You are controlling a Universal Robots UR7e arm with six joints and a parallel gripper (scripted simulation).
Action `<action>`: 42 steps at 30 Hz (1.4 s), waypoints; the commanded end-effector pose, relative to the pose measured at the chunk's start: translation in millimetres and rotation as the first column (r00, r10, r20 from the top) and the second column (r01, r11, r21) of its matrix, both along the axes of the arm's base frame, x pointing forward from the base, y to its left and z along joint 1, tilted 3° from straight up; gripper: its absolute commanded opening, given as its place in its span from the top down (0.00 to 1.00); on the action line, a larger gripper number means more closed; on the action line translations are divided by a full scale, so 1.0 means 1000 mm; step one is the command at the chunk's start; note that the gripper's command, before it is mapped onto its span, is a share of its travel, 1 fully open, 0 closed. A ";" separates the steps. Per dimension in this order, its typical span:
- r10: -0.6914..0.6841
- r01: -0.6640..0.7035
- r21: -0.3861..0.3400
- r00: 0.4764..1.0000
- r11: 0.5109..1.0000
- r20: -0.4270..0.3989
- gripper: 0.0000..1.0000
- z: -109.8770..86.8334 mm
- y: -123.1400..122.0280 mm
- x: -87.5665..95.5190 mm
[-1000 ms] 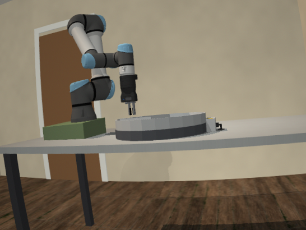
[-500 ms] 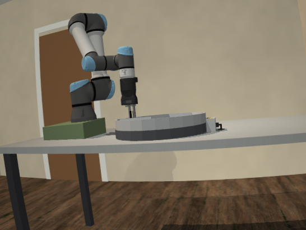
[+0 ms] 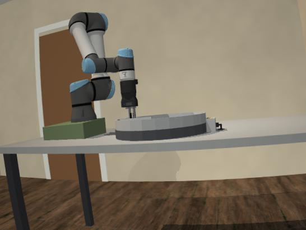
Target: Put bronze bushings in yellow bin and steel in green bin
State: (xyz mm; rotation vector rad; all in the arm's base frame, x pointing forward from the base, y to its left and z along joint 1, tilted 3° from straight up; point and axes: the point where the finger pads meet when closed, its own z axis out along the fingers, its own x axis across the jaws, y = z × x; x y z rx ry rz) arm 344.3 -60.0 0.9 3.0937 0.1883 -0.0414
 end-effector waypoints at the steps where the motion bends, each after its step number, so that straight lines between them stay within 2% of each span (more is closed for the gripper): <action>1: 0.000 0.000 -0.001 1.000 1.000 0.001 0.60 -0.003 0.000 0.000; 17: 0.000 0.000 -0.001 1.000 1.000 0.001 0.60 -0.016 -0.001 0.000; 26: 0.000 0.000 -0.001 1.000 1.000 0.001 0.60 -0.016 -0.001 0.000; 27: 0.000 0.000 -0.001 1.000 1.000 0.001 1.00 -0.016 -0.001 0.000; 42: 0.000 0.000 -0.001 1.000 1.000 0.002 1.00 -0.016 -0.001 0.000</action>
